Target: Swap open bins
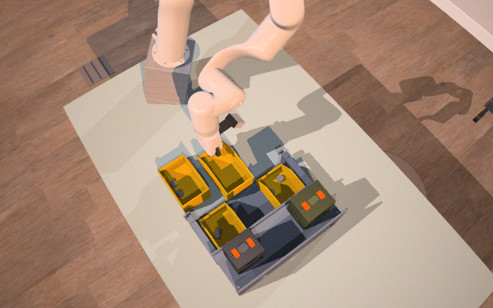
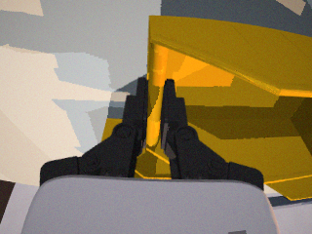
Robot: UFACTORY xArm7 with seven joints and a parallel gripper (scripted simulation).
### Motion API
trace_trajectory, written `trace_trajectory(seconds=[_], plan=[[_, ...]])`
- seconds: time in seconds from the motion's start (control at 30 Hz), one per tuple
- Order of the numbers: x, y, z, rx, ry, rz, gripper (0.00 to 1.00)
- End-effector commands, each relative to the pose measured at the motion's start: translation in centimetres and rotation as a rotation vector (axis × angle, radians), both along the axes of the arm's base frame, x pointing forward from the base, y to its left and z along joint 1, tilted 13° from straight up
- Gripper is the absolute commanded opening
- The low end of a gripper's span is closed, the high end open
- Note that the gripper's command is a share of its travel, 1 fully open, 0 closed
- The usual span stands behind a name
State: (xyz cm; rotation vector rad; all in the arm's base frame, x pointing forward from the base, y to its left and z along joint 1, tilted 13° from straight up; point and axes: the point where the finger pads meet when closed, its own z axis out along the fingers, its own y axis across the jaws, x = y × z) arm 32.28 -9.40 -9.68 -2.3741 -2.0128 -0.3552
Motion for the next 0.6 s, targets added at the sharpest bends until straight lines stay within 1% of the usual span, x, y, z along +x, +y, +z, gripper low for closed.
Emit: trace_trajectory(seconds=[0.0,0.13,0.57], plan=[[-0.6,0.0,0.0,-0.001,-0.002,-0.002,0.00],[-1.2,0.1,-0.1,-0.001,-0.002,-0.002,0.00],[-2.0,0.3,-0.2,-0.001,-0.002,-0.002,0.00]])
